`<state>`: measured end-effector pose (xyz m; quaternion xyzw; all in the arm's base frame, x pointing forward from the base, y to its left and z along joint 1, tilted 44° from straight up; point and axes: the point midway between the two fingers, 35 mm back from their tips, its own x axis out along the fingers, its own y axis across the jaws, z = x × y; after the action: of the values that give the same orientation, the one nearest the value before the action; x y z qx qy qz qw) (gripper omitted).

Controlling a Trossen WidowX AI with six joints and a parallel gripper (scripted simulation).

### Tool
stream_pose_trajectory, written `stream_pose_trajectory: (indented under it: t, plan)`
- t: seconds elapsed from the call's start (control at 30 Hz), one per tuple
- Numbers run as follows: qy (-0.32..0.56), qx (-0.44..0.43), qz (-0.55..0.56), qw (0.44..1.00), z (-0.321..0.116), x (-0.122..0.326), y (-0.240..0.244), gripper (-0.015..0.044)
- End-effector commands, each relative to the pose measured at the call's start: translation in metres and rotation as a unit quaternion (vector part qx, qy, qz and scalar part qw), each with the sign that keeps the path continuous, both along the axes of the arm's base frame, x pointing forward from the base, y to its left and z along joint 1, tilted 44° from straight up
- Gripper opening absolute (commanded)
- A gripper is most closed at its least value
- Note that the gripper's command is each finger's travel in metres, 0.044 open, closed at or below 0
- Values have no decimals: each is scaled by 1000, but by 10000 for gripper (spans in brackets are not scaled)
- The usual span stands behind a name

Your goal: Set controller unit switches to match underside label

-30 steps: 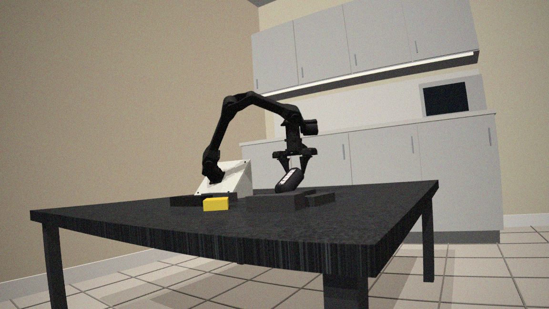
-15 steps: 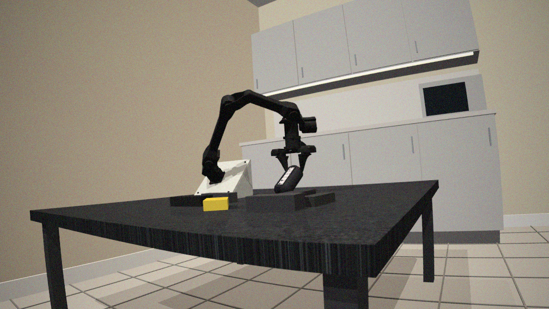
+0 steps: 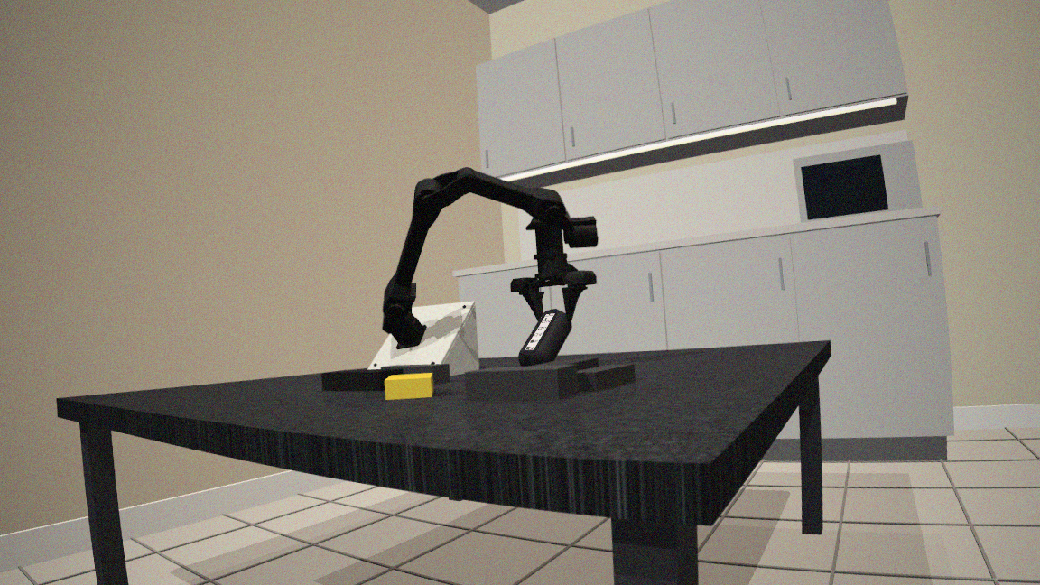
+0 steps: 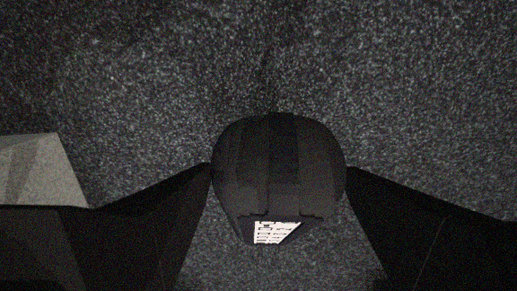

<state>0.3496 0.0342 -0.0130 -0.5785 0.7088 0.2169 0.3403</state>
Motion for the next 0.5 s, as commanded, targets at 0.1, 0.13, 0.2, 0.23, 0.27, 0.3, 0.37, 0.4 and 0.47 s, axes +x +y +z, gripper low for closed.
stream_pose_trajectory:
  t: [0.1, 0.13, 0.2, 0.23, 0.27, 0.3, 0.37, 0.4, 0.47]
  plan:
    - [-2, -5, 0, 1000, 10, 0, -4, 336]
    - [-2, -5, 0, 1000, 10, -1, -4, 336]
    - [-2, -5, 0, 1000, 12, -1, -4, 336]
    - [-2, -5, 0, 1000, 13, -1, -5, 336]
    - [-2, -5, 0, 1000, 13, -1, -5, 336]
    - [-2, -5, 0, 1000, 14, -1, -5, 336]
    - [-2, -5, 0, 1000, 16, -1, -5, 336]
    - [-2, -5, 0, 1000, 17, -2, -6, 336]
    - [-2, -6, 0, 1000, 18, -2, -6, 336]
